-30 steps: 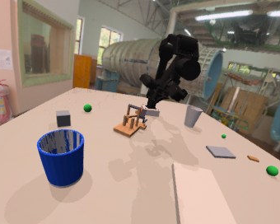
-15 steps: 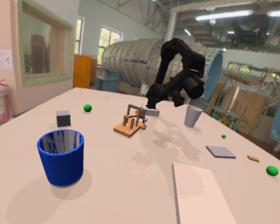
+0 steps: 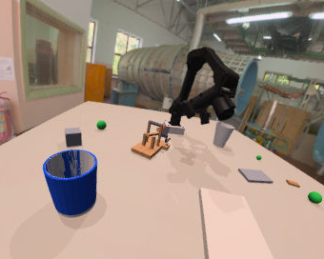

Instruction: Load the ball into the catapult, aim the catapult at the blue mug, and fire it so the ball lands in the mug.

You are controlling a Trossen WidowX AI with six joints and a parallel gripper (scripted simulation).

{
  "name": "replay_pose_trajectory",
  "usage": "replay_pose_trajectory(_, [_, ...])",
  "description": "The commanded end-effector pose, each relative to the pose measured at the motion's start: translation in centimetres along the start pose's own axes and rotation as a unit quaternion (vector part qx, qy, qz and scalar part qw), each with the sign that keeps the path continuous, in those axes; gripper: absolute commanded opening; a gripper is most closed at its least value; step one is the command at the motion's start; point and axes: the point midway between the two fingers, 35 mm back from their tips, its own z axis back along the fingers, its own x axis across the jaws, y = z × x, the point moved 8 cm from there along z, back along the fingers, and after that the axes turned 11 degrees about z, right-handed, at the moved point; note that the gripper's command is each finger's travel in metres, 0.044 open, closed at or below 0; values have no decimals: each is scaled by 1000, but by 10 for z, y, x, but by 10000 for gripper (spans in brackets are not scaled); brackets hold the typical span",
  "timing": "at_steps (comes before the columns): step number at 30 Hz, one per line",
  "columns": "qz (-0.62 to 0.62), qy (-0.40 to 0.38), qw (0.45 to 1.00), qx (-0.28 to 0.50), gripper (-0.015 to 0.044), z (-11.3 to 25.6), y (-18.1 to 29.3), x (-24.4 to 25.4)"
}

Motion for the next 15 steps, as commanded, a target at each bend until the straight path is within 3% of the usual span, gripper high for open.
replay_pose_trajectory(1, [6, 0, 1000, 3, 0, -3, -3, 0])
replay_pose_trajectory(15, [6, 1, 1000, 3, 0, -19, -20, -5])
